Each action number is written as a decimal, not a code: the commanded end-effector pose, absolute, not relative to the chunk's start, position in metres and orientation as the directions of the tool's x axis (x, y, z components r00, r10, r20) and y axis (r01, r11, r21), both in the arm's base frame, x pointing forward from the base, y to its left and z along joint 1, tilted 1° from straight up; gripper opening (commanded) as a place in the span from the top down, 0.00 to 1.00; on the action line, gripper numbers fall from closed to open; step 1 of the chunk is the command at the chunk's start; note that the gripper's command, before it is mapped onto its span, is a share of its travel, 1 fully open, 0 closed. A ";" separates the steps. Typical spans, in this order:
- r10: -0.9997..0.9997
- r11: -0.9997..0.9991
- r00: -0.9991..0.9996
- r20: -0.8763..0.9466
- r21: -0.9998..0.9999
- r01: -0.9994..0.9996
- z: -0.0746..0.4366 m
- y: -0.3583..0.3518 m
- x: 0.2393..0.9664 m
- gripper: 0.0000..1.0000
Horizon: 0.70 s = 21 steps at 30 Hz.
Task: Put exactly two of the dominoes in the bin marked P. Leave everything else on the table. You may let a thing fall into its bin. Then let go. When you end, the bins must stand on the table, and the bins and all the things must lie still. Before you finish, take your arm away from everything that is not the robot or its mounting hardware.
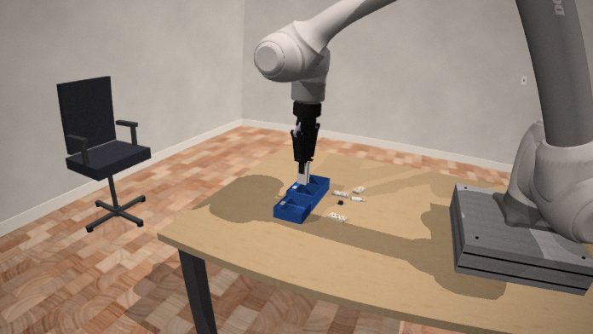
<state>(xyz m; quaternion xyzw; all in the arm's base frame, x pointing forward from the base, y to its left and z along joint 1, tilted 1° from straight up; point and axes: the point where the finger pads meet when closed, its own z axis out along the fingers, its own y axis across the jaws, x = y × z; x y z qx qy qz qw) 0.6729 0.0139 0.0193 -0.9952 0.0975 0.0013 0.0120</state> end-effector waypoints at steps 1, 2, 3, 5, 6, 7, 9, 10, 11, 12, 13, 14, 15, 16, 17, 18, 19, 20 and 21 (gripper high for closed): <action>-0.194 -0.981 0.981 -0.005 -0.023 -0.194 0.020 0.029 0.675 0.95; -0.194 -0.981 0.981 -0.005 -0.023 -0.194 0.020 0.034 0.675 0.95; -0.194 -0.981 0.981 -0.005 -0.023 -0.194 0.020 0.039 0.676 0.95; -0.194 -0.981 0.981 -0.005 -0.023 -0.194 0.020 0.049 0.677 0.95; -0.194 -0.981 0.981 -0.005 -0.023 -0.194 0.020 0.053 0.678 0.95; -0.194 -0.981 0.981 -0.005 -0.023 -0.194 0.021 0.058 0.678 0.95; -0.194 -0.981 0.981 -0.005 -0.023 -0.194 0.021 0.058 0.678 0.95; -0.194 -0.981 0.981 -0.005 -0.023 -0.194 0.021 0.063 0.679 0.95; -0.194 -0.981 0.981 -0.005 -0.023 -0.194 0.021 0.068 0.679 0.95; -0.194 -0.981 0.981 -0.005 -0.023 -0.194 0.021 0.072 0.680 0.95; -0.194 -0.981 0.981 -0.005 -0.023 -0.194 0.021 0.072 0.680 0.95; -0.194 -0.981 0.981 -0.005 -0.023 -0.194 0.021 0.072 0.680 0.95; -0.194 -0.981 0.981 -0.005 -0.023 -0.194 0.018 0.072 0.680 0.95; -0.194 -0.981 0.981 -0.005 -0.023 -0.194 0.016 0.072 0.680 0.95; -0.194 -0.981 0.981 -0.005 -0.023 -0.194 0.013 0.072 0.680 0.95; -0.194 -0.981 0.981 -0.005 -0.023 -0.194 0.010 0.072 0.680 0.95; -0.194 -0.981 0.981 -0.005 -0.023 -0.194 0.008 0.072 0.680 0.95; -0.194 -0.981 0.981 -0.005 -0.023 -0.194 0.005 0.073 0.680 0.95; -0.194 -0.981 0.981 -0.005 -0.023 -0.194 0.002 0.073 0.680 0.95</action>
